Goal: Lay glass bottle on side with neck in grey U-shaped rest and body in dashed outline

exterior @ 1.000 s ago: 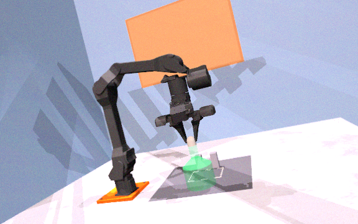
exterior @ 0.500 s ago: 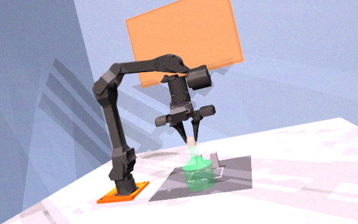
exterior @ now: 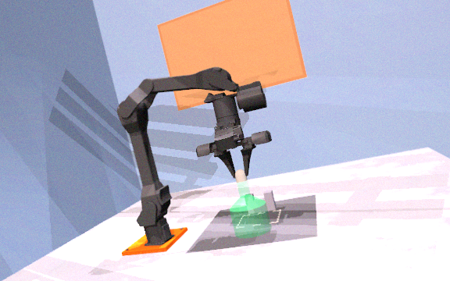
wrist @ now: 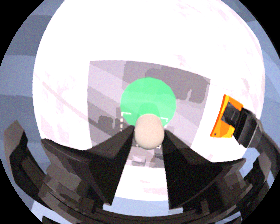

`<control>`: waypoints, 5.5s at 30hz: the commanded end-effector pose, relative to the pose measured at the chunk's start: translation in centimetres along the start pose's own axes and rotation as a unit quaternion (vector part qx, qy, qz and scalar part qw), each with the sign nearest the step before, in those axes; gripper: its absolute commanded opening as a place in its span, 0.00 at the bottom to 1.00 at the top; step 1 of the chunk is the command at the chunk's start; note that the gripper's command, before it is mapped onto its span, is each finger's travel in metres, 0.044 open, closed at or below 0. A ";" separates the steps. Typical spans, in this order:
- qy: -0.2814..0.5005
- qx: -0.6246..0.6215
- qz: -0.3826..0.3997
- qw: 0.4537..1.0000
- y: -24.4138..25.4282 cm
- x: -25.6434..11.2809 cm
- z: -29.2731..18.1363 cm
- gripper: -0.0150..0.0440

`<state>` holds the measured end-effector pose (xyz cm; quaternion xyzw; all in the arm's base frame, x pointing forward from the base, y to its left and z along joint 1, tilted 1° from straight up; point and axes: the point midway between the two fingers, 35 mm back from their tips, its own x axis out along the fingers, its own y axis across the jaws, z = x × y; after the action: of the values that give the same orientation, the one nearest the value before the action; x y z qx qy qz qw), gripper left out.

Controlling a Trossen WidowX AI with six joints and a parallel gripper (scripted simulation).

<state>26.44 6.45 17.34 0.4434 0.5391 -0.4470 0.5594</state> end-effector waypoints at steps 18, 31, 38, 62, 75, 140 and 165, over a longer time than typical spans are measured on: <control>-0.016 0.005 -0.001 1.000 0.0 -0.5 -2.0 0.45; -0.034 0.010 -0.002 0.999 0.0 -0.6 -2.9 0.45; -0.043 0.013 -0.003 0.999 0.0 -0.6 -3.4 0.45; -0.075 0.024 -0.003 0.997 0.0 -0.6 -5.0 0.45; -0.092 0.029 -0.003 0.995 0.0 -0.6 -5.9 0.45; -0.168 0.046 0.009 0.985 -0.1 0.6 -11.5 0.45; -0.183 0.046 0.018 0.982 -0.2 2.1 -14.5 0.45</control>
<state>23.36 19.87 15.35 0.3887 0.3956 -0.5343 0.6379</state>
